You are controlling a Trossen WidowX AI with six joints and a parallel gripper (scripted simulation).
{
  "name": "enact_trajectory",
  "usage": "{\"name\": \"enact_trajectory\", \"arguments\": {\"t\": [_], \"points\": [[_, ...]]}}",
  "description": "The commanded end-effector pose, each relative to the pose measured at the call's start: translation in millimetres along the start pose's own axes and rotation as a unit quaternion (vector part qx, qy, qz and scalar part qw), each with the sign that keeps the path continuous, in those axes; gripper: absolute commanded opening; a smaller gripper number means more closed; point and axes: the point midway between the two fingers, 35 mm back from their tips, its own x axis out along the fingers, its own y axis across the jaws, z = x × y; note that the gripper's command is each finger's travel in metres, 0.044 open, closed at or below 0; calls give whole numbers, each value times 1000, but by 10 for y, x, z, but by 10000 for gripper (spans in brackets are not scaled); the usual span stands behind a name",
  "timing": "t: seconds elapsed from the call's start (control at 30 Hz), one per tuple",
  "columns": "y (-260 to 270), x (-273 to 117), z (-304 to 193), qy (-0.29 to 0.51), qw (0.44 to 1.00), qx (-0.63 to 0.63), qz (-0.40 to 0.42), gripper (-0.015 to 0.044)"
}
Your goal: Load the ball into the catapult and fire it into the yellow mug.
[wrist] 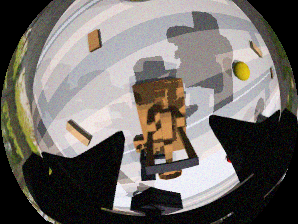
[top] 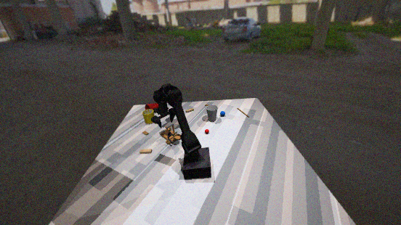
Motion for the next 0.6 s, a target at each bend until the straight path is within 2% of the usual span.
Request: {"name": "enact_trajectory", "arguments": {"t": [0.0, 0.57], "points": [[-1, 102, -21, 4, 1000, 2, 0, 440], [-4, 351, -8, 4, 1000, 2, 0, 440]]}}
